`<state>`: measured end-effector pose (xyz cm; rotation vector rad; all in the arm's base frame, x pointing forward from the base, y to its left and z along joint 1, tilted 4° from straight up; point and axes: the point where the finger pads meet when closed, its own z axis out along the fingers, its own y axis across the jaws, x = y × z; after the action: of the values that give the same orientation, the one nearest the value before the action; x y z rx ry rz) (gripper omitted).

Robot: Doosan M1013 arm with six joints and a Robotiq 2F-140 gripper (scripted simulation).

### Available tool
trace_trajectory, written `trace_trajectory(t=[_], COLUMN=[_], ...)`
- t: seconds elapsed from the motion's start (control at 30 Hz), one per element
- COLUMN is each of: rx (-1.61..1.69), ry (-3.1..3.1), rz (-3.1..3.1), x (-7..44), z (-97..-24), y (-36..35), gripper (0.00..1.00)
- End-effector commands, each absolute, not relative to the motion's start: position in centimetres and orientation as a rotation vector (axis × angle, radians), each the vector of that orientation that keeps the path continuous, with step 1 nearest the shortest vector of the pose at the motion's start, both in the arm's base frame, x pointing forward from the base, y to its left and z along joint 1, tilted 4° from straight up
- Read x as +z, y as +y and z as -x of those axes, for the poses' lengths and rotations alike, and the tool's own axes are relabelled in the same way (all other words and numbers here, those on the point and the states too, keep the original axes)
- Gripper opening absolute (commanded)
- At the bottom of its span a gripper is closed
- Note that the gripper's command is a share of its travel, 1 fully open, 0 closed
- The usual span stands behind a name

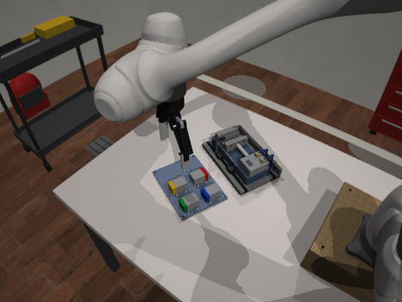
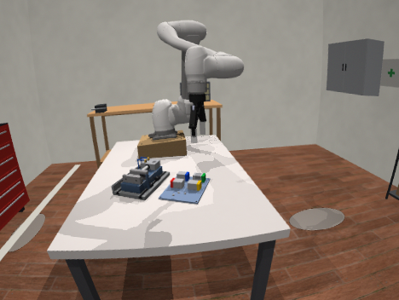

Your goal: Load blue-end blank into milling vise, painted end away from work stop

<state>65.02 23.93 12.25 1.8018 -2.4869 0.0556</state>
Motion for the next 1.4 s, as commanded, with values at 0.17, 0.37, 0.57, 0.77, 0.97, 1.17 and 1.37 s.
trace_trajectory(t=[0.17, 0.37, 0.57, 0.77, 0.97, 1.17, 1.37], rx=[0.055, 0.055, 0.055, 0.055, 0.055, 0.055, 0.056], ry=[-2.487, -2.487, -2.487, -2.487, -2.487, -2.487, -2.487], rz=[-1.802, -1.802, -1.802, -1.802, -1.802, -1.802, -1.802], x=[12.3, 12.3, 12.3, 12.3, 14.1, 15.9, 16.6], z=[-65.0, -65.0, -65.0, -65.0, -64.6, -64.2, -64.1], y=[23.9, 23.9, 23.9, 23.9, 22.4, 20.8, 20.2], gripper=[1.00, 1.00, 1.00, 1.00, 1.00, 1.00, 1.00])
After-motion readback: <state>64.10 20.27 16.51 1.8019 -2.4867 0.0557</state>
